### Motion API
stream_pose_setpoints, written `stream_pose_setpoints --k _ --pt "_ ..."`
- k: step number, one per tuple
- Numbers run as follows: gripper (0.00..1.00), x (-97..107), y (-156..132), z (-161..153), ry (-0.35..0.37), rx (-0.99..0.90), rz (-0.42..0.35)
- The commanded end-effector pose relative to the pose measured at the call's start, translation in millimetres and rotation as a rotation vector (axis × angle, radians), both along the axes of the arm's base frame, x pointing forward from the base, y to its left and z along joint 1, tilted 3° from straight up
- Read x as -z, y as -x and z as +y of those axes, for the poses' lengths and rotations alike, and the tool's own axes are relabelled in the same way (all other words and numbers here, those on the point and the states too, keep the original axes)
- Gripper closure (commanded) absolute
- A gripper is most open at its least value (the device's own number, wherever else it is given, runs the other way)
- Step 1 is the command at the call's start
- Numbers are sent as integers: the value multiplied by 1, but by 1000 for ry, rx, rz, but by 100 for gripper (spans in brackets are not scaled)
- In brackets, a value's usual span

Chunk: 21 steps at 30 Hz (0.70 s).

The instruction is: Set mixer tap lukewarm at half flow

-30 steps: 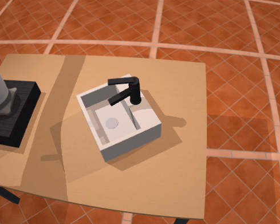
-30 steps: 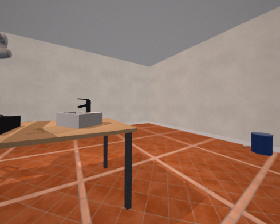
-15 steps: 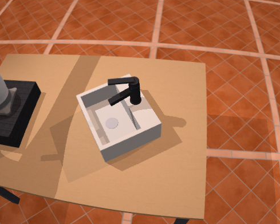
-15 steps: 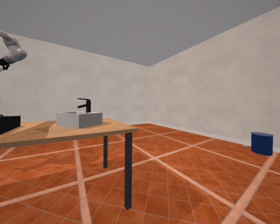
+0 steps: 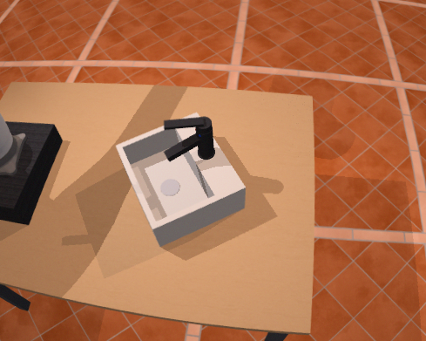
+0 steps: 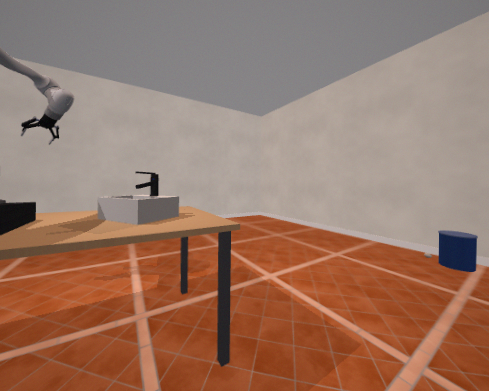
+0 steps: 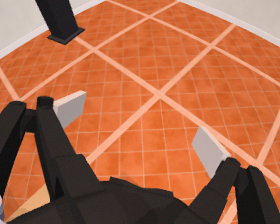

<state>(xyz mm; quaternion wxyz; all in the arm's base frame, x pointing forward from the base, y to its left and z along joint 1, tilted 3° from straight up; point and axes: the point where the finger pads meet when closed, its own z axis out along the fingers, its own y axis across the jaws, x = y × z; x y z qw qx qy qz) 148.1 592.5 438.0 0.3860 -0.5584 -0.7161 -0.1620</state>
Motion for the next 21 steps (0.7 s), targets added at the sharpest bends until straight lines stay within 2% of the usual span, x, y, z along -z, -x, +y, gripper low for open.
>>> stream_pose_setpoints --k 1,3,4,5,6,8,9,10,11,13,14,16,17,19,20,21 --pt "0 20 -67 -19 93 113 15" --pt "0 27 -93 -26 93 113 15" --pt "0 31 -109 -36 151 200 32" --pt "0 36 -125 -42 151 200 32" --pt "0 41 -139 -52 207 288 49" --pt "0 50 -169 -65 207 288 49" --pt "0 54 -183 -77 261 376 68" --pt "0 58 -199 -85 261 376 68" --pt "0 62 -212 -97 313 465 87" --pt "0 71 -241 -115 313 465 87" --pt "0 75 -254 -129 362 552 107" --pt "0 75 -254 -129 362 552 107" --pt "0 86 -290 -162 409 639 128" --pt "0 91 -308 -177 409 639 128" --pt "0 94 -317 -192 454 724 149" --pt "0 97 -330 -203 454 724 149"
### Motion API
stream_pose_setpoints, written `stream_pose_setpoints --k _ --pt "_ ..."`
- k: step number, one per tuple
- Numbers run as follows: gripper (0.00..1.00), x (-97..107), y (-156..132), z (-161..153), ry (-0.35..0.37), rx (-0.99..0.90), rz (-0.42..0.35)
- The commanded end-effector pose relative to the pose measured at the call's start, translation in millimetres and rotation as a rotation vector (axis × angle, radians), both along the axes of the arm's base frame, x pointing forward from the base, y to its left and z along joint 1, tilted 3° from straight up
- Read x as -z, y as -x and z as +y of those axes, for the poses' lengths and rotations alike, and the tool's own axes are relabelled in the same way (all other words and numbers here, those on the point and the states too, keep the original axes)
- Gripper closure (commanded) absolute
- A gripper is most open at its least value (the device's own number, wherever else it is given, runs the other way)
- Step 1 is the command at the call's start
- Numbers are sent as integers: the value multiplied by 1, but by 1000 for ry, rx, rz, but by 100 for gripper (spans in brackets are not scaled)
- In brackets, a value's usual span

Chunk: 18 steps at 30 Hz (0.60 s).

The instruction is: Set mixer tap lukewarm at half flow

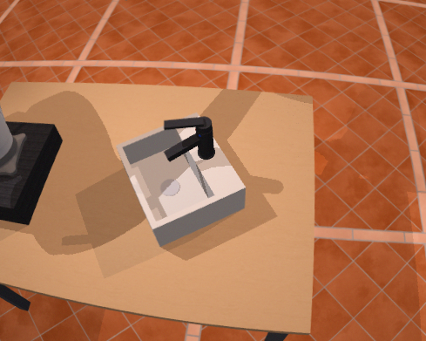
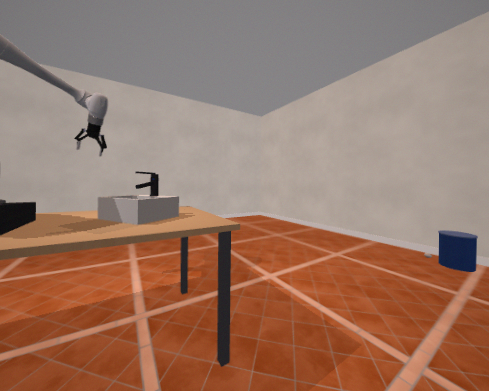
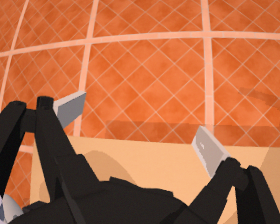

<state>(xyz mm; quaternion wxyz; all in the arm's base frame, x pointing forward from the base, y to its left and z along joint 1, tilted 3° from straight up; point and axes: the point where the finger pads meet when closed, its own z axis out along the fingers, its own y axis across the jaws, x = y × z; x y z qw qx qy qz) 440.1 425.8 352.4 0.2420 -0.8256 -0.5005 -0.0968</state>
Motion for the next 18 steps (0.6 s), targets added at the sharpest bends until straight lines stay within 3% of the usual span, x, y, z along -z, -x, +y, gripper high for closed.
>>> stream_pose_setpoints --k 1,3,10,12,13,18 --pt "0 15 -48 -52 93 175 42" --pt "0 22 -71 -77 93 175 42" --pt "0 44 -133 -187 236 482 105" --pt "0 44 -133 -187 236 482 105" --pt "0 52 -154 -233 265 550 119" --pt "0 63 -177 -308 341 728 155"
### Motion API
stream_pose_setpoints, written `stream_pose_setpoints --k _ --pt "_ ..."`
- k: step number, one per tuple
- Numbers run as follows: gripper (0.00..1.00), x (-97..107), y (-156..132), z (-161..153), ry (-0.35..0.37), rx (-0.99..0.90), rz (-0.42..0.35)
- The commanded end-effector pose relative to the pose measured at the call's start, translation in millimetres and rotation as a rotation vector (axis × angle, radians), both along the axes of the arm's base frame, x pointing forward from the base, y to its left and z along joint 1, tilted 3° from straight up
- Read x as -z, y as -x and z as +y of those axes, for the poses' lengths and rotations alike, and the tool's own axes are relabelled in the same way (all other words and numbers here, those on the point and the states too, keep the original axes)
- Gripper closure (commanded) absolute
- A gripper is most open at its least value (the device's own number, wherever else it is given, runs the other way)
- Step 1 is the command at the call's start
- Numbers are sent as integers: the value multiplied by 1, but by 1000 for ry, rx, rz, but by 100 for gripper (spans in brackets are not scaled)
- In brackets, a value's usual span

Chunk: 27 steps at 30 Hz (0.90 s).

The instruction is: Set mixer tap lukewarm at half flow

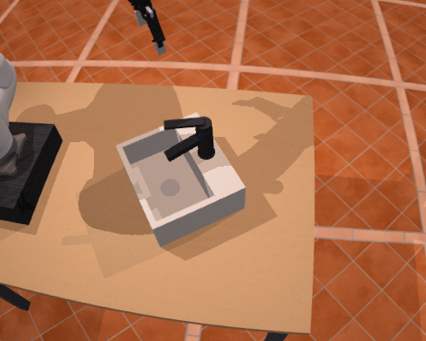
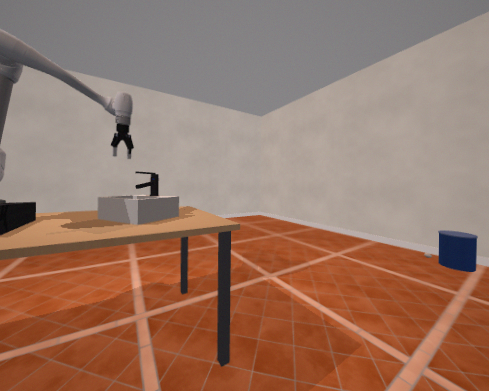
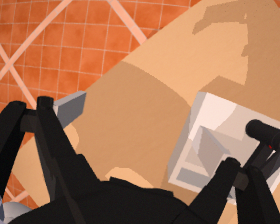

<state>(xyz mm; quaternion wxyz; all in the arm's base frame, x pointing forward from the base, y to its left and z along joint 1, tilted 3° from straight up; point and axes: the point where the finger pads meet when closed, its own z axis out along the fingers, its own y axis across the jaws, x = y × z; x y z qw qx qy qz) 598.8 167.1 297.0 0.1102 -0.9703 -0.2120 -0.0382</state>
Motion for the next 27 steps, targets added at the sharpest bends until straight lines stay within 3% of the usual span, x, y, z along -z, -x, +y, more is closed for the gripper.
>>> stream_pose_setpoints --k 1,9,11,12,18,19,27 --pt "0 10 -22 -67 66 146 29" --pt "0 26 -46 -210 156 362 69" --pt "0 26 -46 -210 156 362 69" --pt "0 30 -50 -244 162 376 71" --pt "0 31 -50 -257 172 401 76" --pt "100 31 -50 -257 172 401 76" --pt "100 31 -50 -257 172 401 76"
